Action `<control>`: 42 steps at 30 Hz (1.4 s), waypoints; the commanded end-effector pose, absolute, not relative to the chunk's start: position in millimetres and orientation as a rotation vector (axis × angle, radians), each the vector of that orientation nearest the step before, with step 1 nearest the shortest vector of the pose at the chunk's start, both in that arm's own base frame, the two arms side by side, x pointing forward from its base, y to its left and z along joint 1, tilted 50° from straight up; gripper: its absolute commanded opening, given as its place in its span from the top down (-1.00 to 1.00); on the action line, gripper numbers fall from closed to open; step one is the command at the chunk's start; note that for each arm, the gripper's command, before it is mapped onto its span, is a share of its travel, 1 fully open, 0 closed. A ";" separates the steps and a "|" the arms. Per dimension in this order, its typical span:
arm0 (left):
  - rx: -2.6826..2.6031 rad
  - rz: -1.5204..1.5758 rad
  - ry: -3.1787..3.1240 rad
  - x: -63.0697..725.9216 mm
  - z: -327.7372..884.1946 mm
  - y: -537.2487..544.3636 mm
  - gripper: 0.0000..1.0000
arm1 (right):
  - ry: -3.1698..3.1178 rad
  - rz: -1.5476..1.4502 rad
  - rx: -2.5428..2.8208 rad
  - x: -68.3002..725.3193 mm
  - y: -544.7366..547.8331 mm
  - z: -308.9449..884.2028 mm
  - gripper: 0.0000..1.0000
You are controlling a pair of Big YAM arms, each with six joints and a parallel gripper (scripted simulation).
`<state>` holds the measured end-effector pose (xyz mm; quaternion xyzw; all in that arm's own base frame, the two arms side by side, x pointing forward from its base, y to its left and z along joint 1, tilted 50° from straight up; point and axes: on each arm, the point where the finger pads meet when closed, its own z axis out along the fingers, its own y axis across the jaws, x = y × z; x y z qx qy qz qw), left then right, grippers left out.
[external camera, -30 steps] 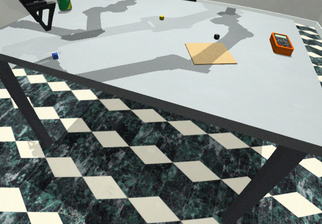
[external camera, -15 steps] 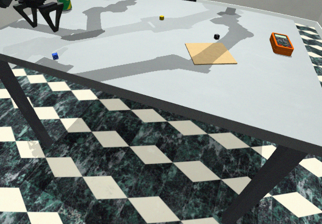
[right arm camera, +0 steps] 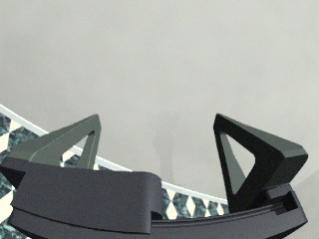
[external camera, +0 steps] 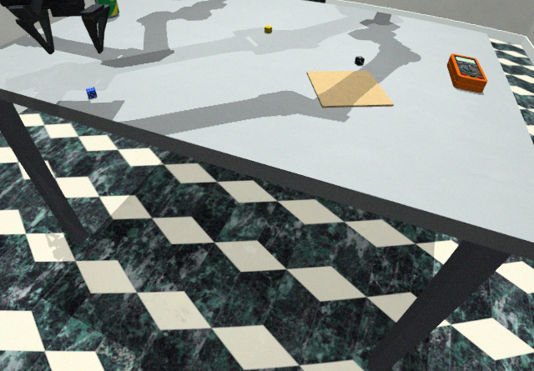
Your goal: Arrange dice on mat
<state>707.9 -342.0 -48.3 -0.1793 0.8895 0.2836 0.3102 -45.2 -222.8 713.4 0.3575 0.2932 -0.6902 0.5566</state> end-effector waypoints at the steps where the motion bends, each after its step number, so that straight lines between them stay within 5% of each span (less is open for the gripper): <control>1: -0.681 0.706 2.282 714.2 -58.1 -322.1 -1.00 | 0.640 -1.653 0.797 -44.0 -196.0 745.7 -1.00; 23: -1.078 0.514 2.064 719.1 -59.7 -318.2 -1.00 | 0.640 -1.653 0.797 -44.0 -196.0 745.7 -1.00; 24: -1.078 0.514 2.064 719.1 -59.7 -318.2 0.40 | 0.640 -1.653 0.797 -44.0 -196.0 745.7 -1.00; 42: -1.071 0.515 2.068 719.4 -59.7 -318.5 0.40 | 0.640 -1.653 0.797 -44.0 -196.0 745.7 -1.00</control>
